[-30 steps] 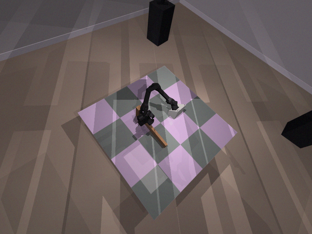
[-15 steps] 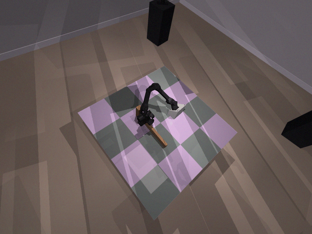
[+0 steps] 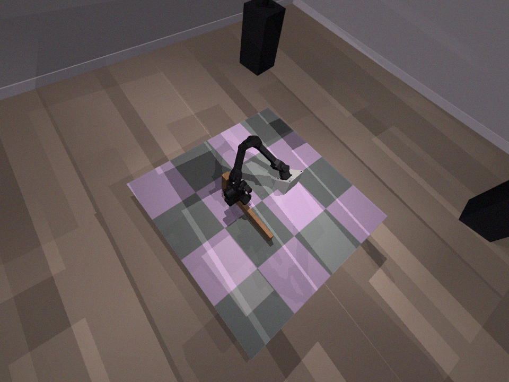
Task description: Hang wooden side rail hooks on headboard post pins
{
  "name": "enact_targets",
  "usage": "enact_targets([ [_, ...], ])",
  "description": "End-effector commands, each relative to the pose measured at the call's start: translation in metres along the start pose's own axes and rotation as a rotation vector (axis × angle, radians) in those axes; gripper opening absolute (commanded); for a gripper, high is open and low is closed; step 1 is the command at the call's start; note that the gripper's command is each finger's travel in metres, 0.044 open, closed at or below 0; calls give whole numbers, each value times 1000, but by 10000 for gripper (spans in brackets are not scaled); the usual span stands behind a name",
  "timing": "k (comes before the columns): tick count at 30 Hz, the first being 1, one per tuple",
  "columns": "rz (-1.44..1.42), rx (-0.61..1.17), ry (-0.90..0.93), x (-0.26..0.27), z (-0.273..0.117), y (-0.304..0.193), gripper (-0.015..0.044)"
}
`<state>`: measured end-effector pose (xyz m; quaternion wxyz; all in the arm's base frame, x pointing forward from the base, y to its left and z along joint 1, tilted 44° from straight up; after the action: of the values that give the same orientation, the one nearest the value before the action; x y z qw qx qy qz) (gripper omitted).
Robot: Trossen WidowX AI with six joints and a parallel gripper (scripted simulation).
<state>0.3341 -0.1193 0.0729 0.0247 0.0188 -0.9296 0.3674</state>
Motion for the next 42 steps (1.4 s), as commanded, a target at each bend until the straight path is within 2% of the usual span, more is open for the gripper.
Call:
enact_targets([
  [1,4,11,-2,-1,1,-1,0],
  [10,4,11,-2,-1,2,-1,0],
  [22,-2,0,0,0,1,1,315],
  [27,3,6,-2,0,-29,1,440],
  [34,4,9,-2,0,-39,2,440],
  [42,4,7,-2,-5,-39,31,440],
])
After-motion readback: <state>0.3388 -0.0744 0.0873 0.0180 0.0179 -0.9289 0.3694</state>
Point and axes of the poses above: the point midway between the two fingers, 35 mm back from their tips, its own z axis out along the fingers, its own x axis across the jaws, y = z × x, the point moved 4 cm from there along -z, back along the fingers, and after that the axes turned 11 degrees about -z, right-handed, at the moved point
